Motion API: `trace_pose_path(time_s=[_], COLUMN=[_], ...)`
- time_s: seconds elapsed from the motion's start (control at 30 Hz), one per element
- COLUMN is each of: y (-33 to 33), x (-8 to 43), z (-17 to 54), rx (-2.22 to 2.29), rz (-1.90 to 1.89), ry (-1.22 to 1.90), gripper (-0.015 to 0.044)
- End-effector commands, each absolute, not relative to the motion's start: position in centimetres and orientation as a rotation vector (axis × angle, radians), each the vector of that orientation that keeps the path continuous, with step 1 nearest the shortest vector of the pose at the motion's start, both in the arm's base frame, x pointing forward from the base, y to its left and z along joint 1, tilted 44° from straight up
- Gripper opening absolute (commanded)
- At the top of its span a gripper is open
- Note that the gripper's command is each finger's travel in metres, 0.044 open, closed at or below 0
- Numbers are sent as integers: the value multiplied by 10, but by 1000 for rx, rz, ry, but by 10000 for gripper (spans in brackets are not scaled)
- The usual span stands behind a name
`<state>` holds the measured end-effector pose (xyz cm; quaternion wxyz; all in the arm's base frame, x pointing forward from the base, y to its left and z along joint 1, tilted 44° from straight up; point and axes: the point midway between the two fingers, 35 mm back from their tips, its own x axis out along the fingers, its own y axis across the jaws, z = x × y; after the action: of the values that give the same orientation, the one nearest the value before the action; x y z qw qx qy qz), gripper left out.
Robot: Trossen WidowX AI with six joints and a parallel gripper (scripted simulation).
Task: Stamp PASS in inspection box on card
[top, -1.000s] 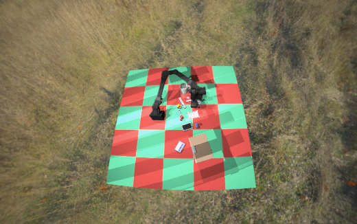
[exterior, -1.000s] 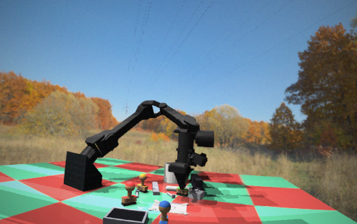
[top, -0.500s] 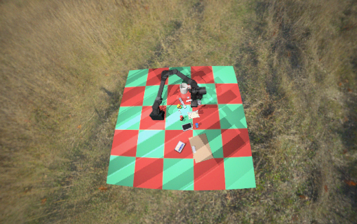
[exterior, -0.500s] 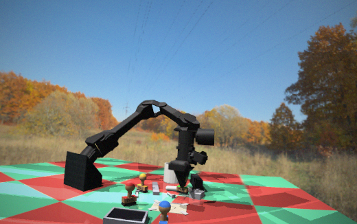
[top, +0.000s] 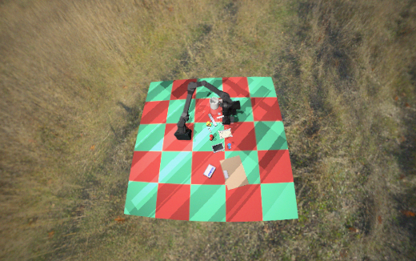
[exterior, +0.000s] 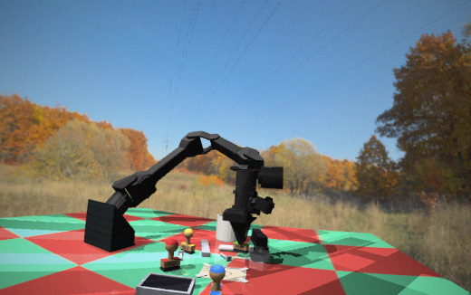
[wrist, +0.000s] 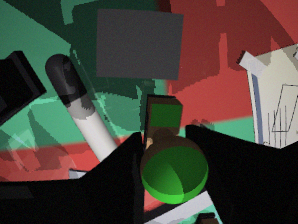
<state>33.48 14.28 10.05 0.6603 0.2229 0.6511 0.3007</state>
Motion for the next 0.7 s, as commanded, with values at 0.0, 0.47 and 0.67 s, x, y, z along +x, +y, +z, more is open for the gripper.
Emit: trace_pose_path(time_s=[0.0, 0.47, 0.67], y=[141, 137, 135], x=[336, 337, 337], z=[103, 108, 110], rx=[499, 498, 497], rz=[681, 680, 679], ry=[1469, 1470, 1470], gripper=[0, 0, 0])
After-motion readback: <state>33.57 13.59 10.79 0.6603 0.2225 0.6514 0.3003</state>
